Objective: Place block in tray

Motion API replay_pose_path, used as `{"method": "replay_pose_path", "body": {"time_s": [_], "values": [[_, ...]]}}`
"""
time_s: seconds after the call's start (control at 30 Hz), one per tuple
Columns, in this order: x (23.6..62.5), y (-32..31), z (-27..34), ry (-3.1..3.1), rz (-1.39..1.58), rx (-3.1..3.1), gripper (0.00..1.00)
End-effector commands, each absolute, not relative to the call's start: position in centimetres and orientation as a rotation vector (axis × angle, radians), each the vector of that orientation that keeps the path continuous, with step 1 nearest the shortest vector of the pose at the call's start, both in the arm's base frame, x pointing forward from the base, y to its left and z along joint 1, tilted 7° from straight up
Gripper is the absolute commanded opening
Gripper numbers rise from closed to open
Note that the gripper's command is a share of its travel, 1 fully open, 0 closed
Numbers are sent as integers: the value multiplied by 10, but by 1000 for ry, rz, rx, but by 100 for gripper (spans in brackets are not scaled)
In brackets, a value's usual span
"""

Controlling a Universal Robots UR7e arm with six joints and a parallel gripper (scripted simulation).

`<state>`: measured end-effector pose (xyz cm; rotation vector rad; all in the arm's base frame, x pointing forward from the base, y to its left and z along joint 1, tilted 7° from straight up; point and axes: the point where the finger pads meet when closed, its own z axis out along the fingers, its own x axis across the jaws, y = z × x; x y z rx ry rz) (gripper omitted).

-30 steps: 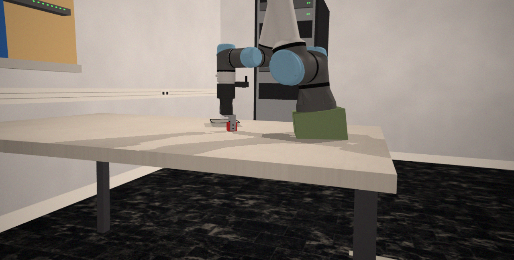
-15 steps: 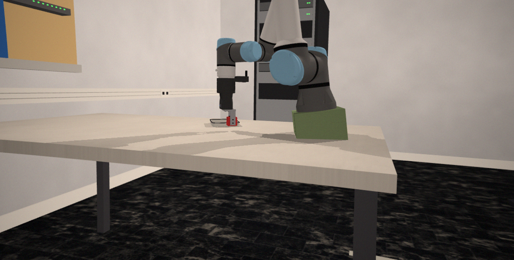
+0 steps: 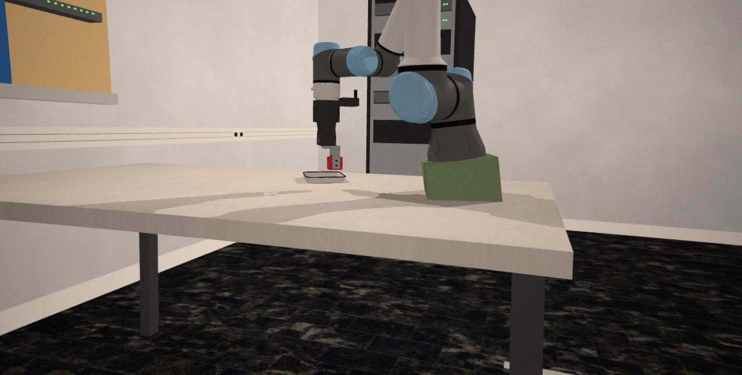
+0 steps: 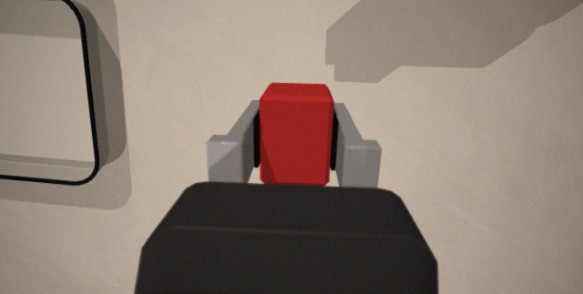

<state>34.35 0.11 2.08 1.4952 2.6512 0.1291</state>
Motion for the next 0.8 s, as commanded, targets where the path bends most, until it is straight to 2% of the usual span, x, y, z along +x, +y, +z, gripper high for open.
{"method": "replay_pose_path", "body": {"time_s": [0.0,0.77], "values": [[343,1,27,2651,130,1495,0],[348,-9,27,2651,130,1495,0]]}}
